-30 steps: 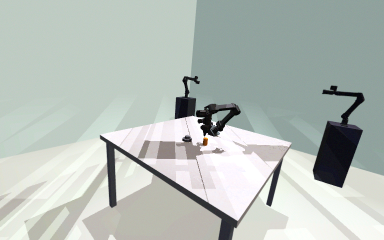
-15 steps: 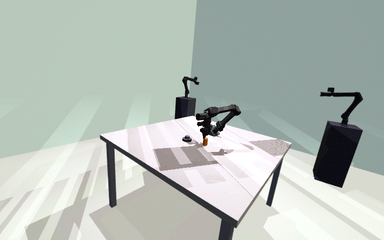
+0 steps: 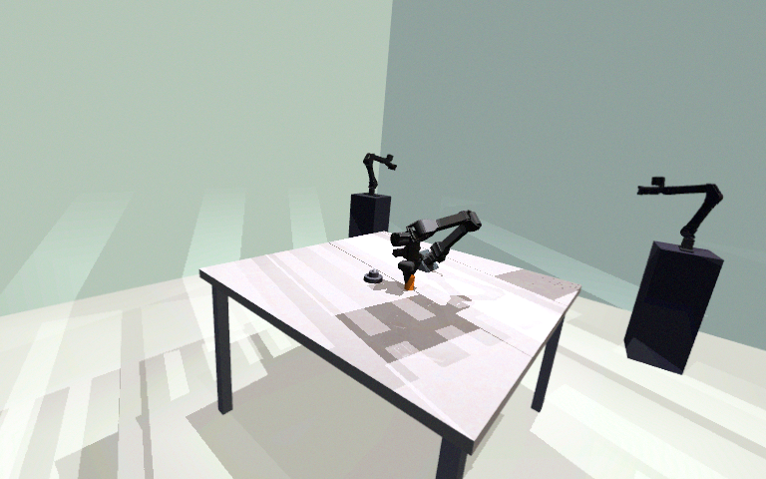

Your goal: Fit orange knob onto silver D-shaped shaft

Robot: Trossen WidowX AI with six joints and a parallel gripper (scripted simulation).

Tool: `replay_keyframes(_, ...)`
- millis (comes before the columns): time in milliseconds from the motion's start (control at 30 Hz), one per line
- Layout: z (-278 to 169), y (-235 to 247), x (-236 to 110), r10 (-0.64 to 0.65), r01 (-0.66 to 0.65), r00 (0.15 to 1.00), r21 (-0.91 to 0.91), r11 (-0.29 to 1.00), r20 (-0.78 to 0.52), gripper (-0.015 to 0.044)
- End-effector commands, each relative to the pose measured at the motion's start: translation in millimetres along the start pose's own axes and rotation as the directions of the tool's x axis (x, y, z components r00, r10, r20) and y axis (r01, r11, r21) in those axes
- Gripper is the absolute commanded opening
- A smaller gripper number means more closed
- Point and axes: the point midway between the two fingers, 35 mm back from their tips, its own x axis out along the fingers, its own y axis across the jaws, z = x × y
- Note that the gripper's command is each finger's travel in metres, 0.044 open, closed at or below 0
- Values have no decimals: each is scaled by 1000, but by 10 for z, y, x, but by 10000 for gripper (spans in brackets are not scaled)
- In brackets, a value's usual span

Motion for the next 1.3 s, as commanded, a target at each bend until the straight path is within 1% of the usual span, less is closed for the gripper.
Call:
replay_keyframes(0,-14,-5,74,0,0,1000,6,1000,-7,440)
replay_keyframes(633,-35,-20,348,1,-1,1000,5,1000,-11,440)
replay_keyframes(967,-35,-20,348,1,-1,1000,5,1000,-11,177)
replay_keyframes(1167,-35,-20,348,1,-1,1000,5,1000,-11,137)
replay_keyframes(1267,-1,-5,312,15,-15,1000,-15,1000,5,59)
